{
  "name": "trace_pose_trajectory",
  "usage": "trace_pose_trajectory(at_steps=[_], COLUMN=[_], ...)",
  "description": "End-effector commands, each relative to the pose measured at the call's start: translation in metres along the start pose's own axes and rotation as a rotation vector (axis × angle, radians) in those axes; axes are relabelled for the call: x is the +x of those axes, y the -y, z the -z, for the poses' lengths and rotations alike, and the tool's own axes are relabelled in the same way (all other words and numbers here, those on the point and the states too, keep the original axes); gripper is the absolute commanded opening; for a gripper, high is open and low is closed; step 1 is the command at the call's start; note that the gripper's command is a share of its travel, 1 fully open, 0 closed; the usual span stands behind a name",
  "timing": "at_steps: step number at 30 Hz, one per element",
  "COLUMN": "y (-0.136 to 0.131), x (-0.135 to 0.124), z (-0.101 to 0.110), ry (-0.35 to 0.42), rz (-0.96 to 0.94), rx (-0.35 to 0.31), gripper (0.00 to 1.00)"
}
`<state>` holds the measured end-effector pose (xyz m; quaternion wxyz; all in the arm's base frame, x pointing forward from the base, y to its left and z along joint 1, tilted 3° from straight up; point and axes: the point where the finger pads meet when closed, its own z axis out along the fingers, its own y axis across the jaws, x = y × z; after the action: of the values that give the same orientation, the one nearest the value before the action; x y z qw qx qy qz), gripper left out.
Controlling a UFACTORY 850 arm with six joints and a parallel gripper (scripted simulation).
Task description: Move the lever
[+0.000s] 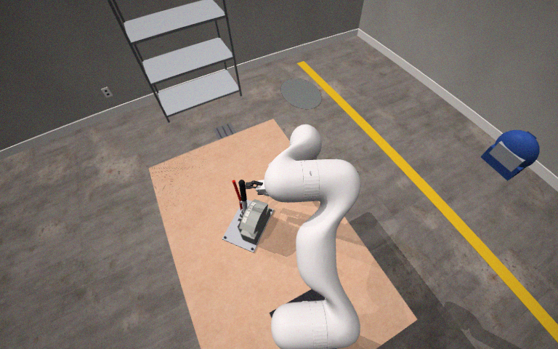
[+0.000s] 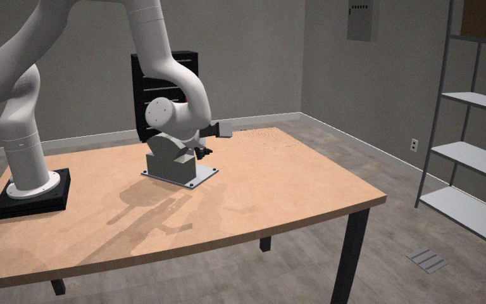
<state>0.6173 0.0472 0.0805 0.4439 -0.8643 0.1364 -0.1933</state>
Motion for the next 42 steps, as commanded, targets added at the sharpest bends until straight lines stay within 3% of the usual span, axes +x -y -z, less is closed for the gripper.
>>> trace_pose_trajectory(at_steps=[1, 26, 34, 42], y=[0.001, 0.001, 0.004, 0.009], x=[0.001, 0.005, 0.018, 0.049], z=[0.0, -0.001, -0.006, -0.016], ry=[-0.001, 0.001, 0.009, 0.039], rz=[0.002, -0.006, -0.028, -0.089], rx=[0.001, 0.008, 0.028, 0.078], gripper=[1.0, 1.0, 1.0, 1.0])
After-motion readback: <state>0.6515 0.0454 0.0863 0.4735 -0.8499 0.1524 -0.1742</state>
